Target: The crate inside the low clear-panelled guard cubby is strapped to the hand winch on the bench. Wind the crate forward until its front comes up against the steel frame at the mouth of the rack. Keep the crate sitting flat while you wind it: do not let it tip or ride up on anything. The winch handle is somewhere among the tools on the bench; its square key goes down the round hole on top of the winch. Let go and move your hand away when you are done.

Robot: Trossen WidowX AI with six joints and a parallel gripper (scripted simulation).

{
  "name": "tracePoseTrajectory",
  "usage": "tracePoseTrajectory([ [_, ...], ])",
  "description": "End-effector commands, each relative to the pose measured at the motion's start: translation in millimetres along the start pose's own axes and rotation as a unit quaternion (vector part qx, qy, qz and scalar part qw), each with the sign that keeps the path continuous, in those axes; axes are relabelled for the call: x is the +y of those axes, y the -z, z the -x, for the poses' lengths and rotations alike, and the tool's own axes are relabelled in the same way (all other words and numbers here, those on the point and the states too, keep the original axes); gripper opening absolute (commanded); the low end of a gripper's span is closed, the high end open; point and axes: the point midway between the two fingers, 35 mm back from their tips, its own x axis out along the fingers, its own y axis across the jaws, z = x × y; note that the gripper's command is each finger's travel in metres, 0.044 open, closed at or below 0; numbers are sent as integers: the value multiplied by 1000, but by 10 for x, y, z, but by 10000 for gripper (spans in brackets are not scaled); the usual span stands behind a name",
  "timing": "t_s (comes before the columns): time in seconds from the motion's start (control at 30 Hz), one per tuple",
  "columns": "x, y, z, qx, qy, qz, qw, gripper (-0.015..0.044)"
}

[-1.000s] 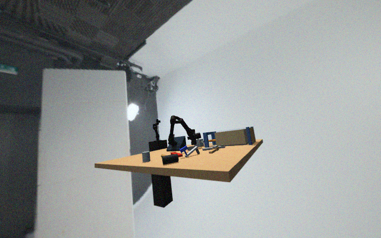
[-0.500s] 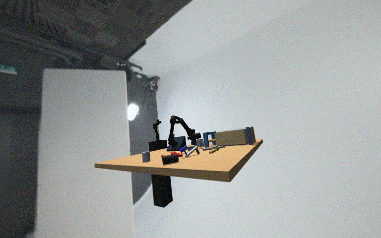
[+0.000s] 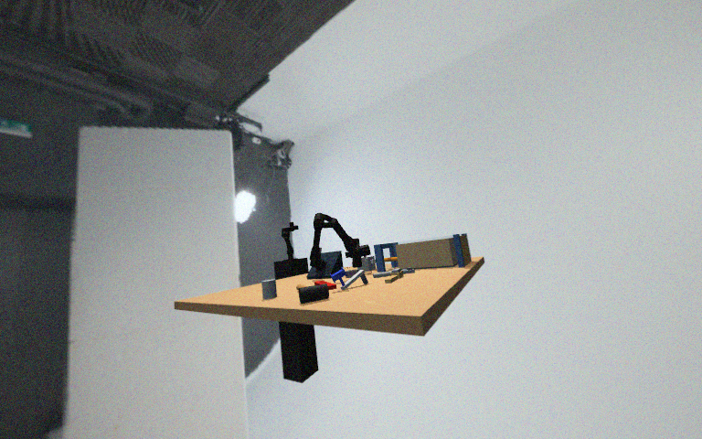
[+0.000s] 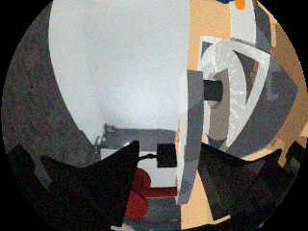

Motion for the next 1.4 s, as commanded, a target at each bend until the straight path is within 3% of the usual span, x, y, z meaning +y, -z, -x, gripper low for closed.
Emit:
tracePoseTrajectory([
  [0.0,-17,-4,-1,-1,4,0,1000,240],
  [1.37,36,17,0,0,0,0,1000,240],
])
